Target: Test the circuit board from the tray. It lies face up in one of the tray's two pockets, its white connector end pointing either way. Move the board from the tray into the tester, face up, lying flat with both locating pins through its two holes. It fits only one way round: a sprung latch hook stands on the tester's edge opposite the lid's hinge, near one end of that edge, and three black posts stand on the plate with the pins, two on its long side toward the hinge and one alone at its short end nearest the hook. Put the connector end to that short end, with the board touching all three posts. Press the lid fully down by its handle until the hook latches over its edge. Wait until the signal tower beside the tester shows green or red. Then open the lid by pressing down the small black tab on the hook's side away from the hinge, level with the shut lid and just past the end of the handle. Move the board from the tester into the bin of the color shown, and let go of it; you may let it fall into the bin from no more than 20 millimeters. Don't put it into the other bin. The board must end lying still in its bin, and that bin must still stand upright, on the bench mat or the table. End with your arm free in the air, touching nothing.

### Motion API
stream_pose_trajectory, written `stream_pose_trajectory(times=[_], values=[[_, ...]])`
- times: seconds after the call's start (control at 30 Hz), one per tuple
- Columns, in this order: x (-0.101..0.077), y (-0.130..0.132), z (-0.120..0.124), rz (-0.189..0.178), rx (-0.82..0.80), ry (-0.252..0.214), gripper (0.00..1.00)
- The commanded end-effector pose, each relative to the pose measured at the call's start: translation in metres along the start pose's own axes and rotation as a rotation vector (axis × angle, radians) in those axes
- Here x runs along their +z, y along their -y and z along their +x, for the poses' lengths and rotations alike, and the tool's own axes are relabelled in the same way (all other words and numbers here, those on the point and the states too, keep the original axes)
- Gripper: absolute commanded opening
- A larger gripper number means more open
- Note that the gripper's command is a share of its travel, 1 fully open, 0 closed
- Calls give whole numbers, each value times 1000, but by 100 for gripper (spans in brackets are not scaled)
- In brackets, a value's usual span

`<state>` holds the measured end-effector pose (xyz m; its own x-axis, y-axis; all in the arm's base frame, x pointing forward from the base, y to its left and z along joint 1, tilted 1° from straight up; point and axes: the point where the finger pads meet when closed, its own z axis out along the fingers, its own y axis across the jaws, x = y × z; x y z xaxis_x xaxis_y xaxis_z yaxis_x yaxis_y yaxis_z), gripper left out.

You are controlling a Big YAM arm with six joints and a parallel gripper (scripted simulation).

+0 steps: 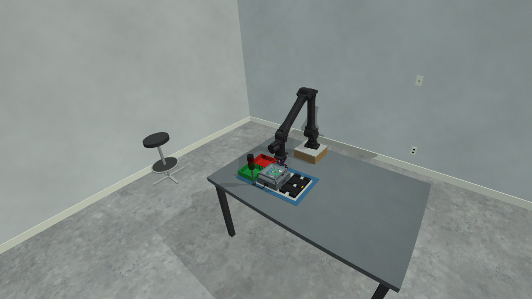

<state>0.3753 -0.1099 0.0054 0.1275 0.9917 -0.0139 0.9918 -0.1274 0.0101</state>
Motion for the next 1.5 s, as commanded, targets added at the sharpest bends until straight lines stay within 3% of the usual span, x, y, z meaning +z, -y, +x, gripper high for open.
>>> stream_pose_trajectory(times=[0.0, 1.47], values=[[27, -8, 5, 9, -23, -17, 0], [31, -7, 5, 10, -23, -18, 0]])
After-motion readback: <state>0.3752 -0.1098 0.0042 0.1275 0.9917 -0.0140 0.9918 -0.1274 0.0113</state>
